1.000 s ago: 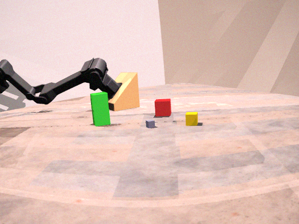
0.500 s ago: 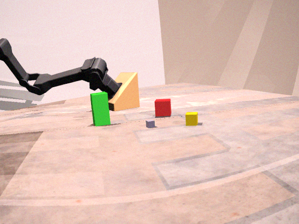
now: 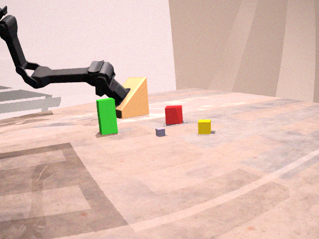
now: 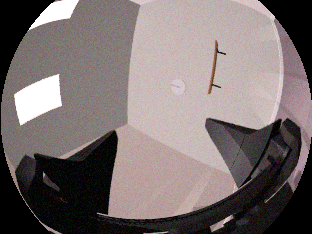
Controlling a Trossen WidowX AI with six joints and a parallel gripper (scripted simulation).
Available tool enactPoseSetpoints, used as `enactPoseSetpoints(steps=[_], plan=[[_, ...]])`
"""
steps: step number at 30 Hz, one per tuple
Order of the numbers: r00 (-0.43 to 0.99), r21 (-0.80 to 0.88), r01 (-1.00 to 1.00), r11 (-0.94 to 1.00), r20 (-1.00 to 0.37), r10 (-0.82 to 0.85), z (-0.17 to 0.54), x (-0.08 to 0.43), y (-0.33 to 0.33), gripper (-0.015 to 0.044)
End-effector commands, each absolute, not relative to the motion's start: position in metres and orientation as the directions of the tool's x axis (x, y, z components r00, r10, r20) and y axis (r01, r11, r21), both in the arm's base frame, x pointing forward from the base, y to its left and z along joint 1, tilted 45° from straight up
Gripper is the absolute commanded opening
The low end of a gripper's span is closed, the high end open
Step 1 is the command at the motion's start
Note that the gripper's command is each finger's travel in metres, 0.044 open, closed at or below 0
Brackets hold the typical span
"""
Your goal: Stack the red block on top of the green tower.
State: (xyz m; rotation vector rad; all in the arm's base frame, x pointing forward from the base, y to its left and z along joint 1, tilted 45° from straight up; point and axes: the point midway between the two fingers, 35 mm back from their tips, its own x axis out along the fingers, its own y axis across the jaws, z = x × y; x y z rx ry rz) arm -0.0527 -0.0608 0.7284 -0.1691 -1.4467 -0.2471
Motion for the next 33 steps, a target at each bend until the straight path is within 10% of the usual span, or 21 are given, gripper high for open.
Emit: enactPoseSetpoints(steps=[1, 15, 33], plan=[[0.253, -0.070, 0.196, 0.978, 0.967, 0.018, 0.723, 0.003, -0.025, 0.0440], [0.721, -0.215, -0.172, 0.961, 0.638, 0.272, 0.641, 0.198, 0.104, 0.0440], [0.922, 0.173, -0.275, 0.946, -0.231, 0.310, 0.386, 0.353, 0.199, 0.0440]])
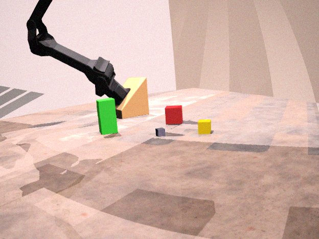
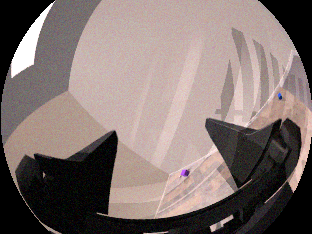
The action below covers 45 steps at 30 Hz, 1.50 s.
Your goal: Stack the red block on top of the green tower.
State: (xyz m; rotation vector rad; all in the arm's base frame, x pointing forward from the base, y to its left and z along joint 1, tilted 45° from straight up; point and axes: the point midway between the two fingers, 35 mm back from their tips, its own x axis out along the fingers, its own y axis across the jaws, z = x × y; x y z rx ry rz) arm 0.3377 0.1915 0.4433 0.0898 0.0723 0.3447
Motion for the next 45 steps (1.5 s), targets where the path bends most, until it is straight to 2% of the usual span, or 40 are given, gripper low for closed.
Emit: enactPoseSetpoints(steps=[1, 9, 14, 18, 24, 30, 45], plan=[[0.911, 0.194, -0.250, 0.948, -0.284, 0.299, 0.369, 0.356, 0.200, 0.0440], [0.755, 0.237, 0.033, 0.971, -0.642, 0.132, 0.241, 0.361, 0.197, 0.0440], [0.582, 0.136, 0.265, 0.955, -0.812, -0.046, 0.163, 0.344, 0.180, 0.0440], [0.422, -0.006, 0.429, 0.903, -0.883, -0.206, 0.113, 0.323, 0.160, 0.0440], [0.177, -0.267, 0.603, 0.752, -0.874, -0.453, 0.059, 0.281, 0.122, 0.0440], [-0.025, -0.505, 0.680, 0.531, -0.740, -0.672, 0.035, 0.244, 0.083, 0.0440], [-0.044, -0.527, 0.684, 0.504, -0.719, -0.693, 0.023, 0.249, 0.067, 0.0440]])
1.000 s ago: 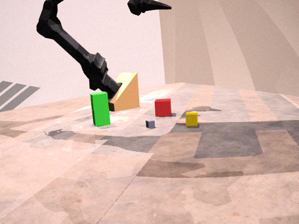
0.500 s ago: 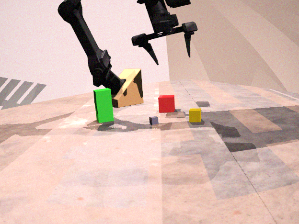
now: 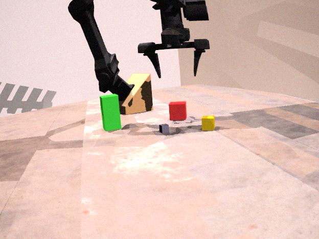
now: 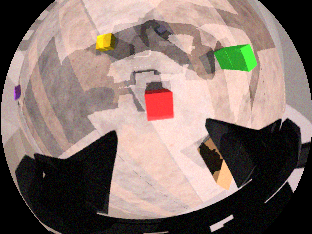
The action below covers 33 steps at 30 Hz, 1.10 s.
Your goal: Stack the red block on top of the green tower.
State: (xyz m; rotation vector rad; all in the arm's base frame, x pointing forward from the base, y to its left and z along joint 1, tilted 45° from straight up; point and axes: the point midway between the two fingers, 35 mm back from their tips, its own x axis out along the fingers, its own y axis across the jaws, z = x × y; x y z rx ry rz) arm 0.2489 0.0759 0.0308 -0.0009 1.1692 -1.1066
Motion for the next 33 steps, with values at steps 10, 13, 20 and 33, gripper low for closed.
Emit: enactPoseSetpoints(steps=[10, 13, 20, 33], plan=[[-0.044, -0.528, 0.684, 0.502, -0.718, -0.695, -0.004, 0.244, 0.037, 0.0440], [-0.044, -0.528, 0.684, 0.503, -0.718, -0.695, -0.005, 0.244, 0.037, 0.0440], [-0.044, -0.528, 0.684, 0.503, -0.718, -0.695, -0.012, 0.244, 0.030, 0.0440], [-0.043, -0.528, 0.684, 0.503, -0.718, -0.695, -0.027, 0.243, 0.015, 0.0440]])
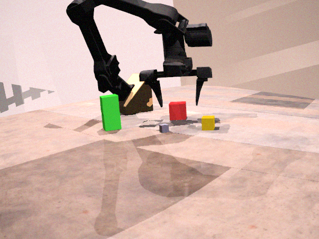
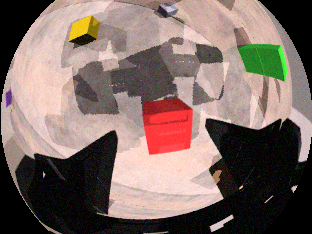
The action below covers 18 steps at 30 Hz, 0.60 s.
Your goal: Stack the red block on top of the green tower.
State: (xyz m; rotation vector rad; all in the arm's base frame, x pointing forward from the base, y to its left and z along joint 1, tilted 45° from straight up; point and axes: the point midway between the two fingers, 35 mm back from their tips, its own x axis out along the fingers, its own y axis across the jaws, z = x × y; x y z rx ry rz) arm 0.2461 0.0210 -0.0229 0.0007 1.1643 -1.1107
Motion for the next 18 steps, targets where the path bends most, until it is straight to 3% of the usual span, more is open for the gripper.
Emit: enactPoseSetpoints(steps=[1, 18], plan=[[-0.043, -0.528, 0.684, 0.503, -0.718, -0.695, -0.028, 0.243, 0.014, 0.0440], [-0.044, -0.529, 0.685, 0.501, -0.716, -0.696, -0.039, 0.241, 0.003, 0.0440]])
